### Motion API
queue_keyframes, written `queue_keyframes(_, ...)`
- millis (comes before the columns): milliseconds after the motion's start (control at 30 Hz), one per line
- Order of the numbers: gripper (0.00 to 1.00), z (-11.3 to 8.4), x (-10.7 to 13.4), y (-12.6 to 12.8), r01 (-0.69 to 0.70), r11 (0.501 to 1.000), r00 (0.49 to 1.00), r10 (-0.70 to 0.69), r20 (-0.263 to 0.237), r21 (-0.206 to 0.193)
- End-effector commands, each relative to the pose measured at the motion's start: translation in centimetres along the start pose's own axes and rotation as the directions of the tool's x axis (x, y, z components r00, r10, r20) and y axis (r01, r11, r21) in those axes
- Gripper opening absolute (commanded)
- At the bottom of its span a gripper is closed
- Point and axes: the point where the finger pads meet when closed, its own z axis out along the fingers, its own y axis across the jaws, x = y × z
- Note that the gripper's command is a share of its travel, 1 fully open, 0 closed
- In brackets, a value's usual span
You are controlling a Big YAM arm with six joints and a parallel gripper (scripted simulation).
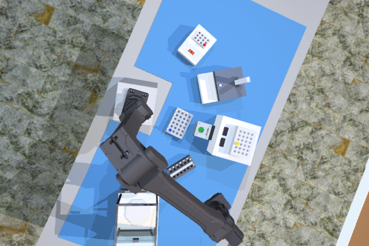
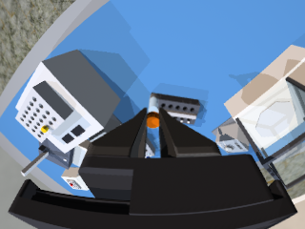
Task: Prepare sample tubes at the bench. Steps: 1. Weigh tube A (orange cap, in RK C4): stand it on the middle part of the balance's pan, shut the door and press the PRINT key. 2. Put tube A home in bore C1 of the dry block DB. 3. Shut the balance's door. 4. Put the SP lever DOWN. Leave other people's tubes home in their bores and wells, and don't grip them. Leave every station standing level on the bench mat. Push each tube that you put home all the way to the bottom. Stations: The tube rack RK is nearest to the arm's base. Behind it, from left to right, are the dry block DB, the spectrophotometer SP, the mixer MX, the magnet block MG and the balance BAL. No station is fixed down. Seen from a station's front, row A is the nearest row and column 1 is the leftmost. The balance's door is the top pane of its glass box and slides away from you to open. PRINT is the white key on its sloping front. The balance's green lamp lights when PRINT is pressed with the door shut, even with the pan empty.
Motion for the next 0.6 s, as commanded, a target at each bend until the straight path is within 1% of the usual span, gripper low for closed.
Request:
queue_keyframes(0,0.09,0.9,0.1,2.9,0.089,0.996,0.996,-0.089,0.003,-0.017)
queue_keyframes(100,0.09,1.2,0.2,5.2,0.076,0.997,0.997,-0.076,0.004,-0.012)
queue_keyframes(133,0.09,1.1,0.1,5.5,0.076,0.997,0.997,-0.075,0.008,-0.012)
queue_keyframes(167,0.09,0.9,0.4,6.3,0.108,0.994,0.994,-0.108,0.013,-0.022)
queue_keyframes(200,0.09,0.3,0.3,7.2,0.161,0.986,0.987,-0.160,0.033,-0.031)
queue_keyframes(233,0.09,0.6,0.5,8.0,0.164,0.986,0.986,-0.164,0.028,-0.030)
queue_keyframes(267,0.09,1.0,0.2,8.9,0.148,0.989,0.989,-0.148,0.024,-0.026)
queue_keyframes(300,0.09,1.5,1.0,9.7,0.200,0.979,0.980,-0.200,0.014,-0.034)
queue_keyframes(333,0.09,1.6,1.2,10.5,0.235,0.971,0.972,-0.235,0.018,-0.042)
queue_keyframes(400,0.09,1.6,1.2,10.5,0.235,0.971,0.972,-0.235,0.018,-0.042)
queue_keyframes(433,0.09,0.5,1.1,11.2,0.240,0.970,0.970,-0.238,0.044,-0.040)
queue_keyframes(467,0.09,0.5,1.3,12.1,0.274,0.961,0.961,-0.271,0.048,-0.048)
queue_keyframes(500,0.09,1.0,1.7,12.9,0.306,0.951,0.952,-0.304,0.043,-0.055)
queue_keyframes(533,0.09,1.8,2.1,13.7,0.315,0.948,0.949,-0.313,0.028,-0.054)
queue_keyframes(567,0.09,1.7,2.0,14.6,0.297,0.954,0.955,-0.295,0.032,-0.051)
